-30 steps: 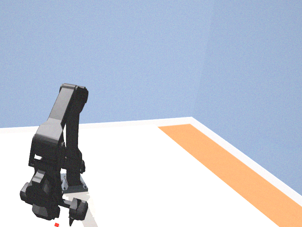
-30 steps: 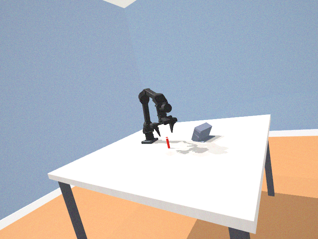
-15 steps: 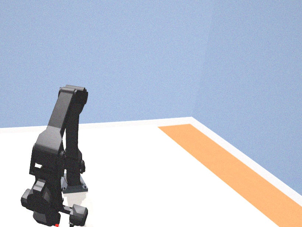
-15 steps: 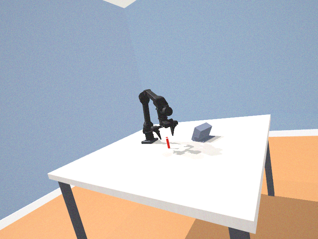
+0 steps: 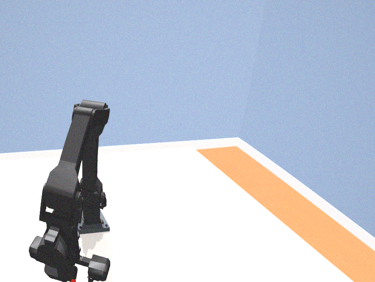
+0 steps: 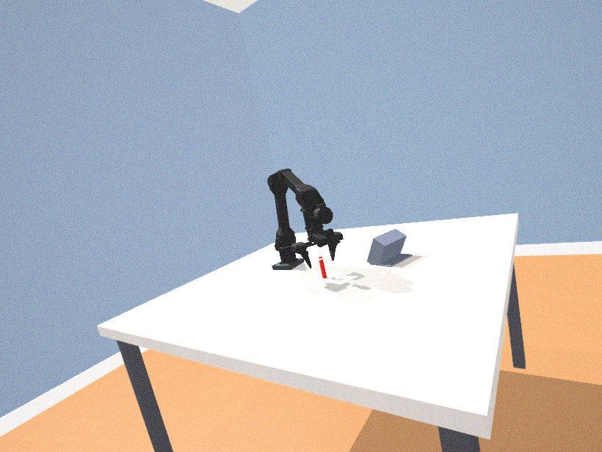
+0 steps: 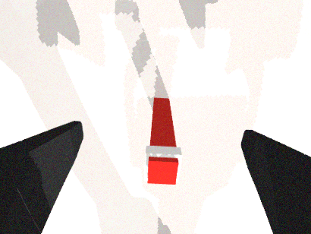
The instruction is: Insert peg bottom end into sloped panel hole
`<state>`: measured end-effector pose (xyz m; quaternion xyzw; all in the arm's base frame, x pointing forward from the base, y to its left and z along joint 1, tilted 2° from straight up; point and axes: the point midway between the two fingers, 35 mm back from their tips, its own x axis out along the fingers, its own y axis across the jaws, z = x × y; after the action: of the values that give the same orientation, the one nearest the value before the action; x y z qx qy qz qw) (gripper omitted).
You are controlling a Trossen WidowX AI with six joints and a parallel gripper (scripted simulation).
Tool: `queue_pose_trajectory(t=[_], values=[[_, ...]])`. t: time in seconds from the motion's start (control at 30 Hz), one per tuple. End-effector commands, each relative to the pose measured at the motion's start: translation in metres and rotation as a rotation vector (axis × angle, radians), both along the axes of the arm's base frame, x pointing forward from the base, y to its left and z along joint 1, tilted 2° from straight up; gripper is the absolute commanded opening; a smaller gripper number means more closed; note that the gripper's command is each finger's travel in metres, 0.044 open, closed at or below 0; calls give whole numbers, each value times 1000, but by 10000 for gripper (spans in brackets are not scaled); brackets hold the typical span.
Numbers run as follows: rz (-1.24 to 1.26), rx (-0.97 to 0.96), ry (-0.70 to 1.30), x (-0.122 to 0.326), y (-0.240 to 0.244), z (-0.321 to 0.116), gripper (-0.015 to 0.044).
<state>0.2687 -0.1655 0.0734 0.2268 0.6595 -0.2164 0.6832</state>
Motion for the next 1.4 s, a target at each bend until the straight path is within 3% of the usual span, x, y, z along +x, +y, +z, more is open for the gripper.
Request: queue_pose_trajectory(t=[0.0,0.27,0.77,1.0,1.37], values=[[-6,11,7,-1,2,-9,440],[-6,11,7,-2,3,-15,440],[0,2,4,-1,1,-12,46],[0,2,4,-1,1,-12,0],[-2,5,5,0,-1,16,0]])
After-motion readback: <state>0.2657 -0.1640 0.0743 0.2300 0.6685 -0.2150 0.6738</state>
